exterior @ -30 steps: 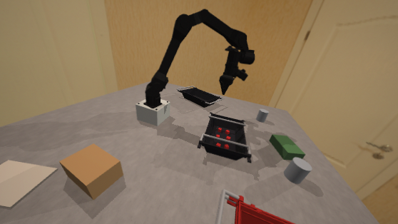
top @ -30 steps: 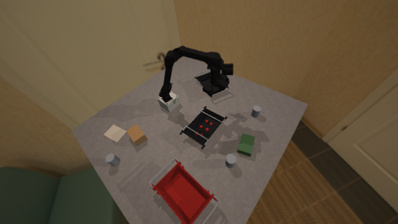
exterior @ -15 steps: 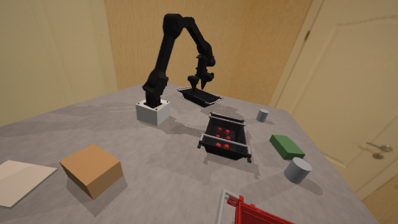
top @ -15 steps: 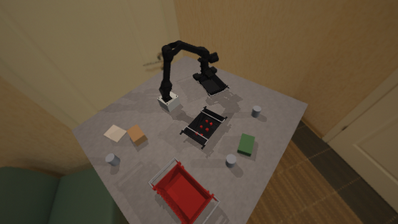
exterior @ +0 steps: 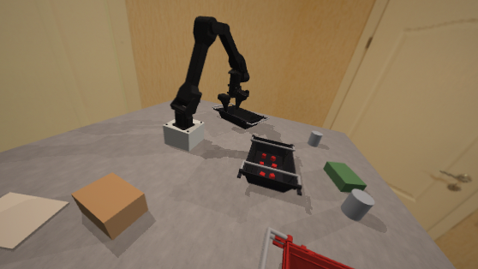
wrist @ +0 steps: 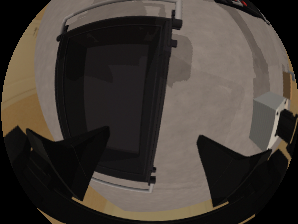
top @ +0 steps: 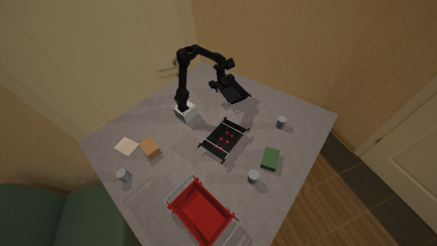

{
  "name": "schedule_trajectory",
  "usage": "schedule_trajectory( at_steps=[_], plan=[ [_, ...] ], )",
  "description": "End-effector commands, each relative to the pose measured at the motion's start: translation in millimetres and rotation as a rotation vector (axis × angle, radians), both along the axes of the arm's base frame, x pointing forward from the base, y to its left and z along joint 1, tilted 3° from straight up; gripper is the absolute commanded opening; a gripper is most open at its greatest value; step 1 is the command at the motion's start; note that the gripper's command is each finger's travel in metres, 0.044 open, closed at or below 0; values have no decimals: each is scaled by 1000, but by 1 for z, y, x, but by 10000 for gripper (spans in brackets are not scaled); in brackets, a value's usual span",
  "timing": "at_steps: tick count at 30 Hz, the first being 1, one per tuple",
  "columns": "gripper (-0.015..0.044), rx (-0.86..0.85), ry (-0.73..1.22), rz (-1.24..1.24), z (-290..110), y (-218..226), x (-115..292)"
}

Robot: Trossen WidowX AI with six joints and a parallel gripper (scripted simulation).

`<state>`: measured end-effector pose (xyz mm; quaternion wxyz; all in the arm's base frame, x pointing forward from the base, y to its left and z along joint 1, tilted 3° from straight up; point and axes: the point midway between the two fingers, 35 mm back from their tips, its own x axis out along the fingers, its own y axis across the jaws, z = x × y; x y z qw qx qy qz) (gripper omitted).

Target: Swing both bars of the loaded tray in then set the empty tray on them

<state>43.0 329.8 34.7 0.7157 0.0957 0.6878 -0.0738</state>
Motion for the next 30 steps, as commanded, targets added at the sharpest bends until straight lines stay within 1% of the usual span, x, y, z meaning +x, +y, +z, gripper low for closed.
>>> schedule_trajectory(
  at_steps=[1, 10, 15, 29, 30],
  plan=[
    [440, -16, -3, -3, -21, -2, 2],
    [440, -16, -3, -3, -68, -3, 5],
    [440, -16, -3, -3, -71, -3, 6],
    [235, -16, -3, -3, -71, -3, 6],
    [228, -16, -3, -3, -71, -3, 6]
  ],
)
